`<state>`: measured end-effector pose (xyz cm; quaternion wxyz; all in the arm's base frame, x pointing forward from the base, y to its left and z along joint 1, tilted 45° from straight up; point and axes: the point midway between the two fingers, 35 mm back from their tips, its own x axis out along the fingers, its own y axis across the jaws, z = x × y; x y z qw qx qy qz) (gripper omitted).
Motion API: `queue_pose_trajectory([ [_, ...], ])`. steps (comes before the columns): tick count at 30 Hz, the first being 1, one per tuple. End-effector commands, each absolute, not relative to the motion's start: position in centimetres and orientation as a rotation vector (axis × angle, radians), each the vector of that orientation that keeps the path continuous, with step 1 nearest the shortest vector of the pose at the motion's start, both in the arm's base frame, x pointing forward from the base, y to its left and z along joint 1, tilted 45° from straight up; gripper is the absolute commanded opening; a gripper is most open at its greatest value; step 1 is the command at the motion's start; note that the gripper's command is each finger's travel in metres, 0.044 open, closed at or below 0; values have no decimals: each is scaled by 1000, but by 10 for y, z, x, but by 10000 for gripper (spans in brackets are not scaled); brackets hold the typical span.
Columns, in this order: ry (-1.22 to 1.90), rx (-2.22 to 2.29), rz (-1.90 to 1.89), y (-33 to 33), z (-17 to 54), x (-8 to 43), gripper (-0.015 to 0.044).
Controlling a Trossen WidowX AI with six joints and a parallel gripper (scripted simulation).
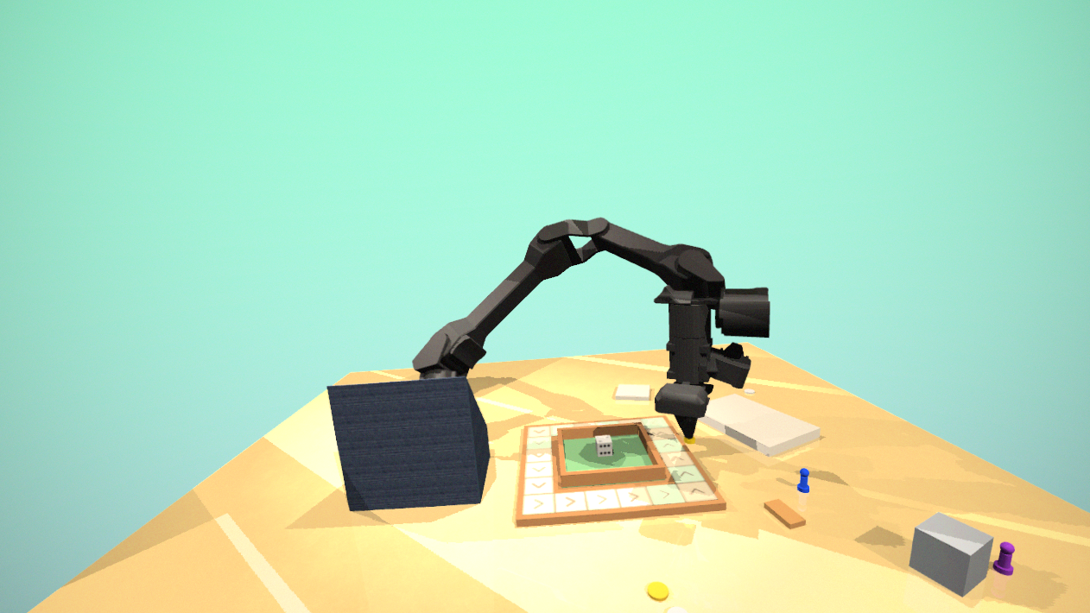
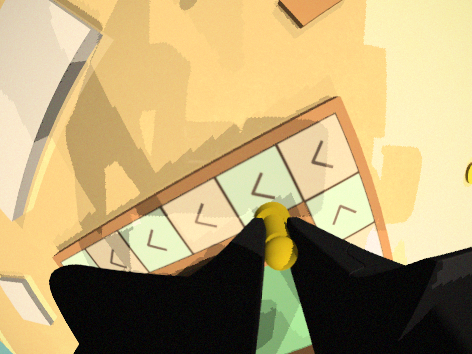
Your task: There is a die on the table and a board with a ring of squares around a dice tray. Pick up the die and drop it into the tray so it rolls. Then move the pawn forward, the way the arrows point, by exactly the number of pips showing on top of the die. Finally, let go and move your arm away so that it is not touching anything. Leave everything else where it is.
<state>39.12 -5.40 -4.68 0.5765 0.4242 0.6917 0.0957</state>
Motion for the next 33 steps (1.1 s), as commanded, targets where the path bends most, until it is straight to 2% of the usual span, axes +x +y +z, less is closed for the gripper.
queue_pose_trajectory([
  [1,1612,980,224,-74,-27,392,0],
  [8,1613,982,227,-102,4,387,0],
  [13,1613,981,226,-99,5,387,0],
  [33,1613,987,233,15,13,388,0],
])
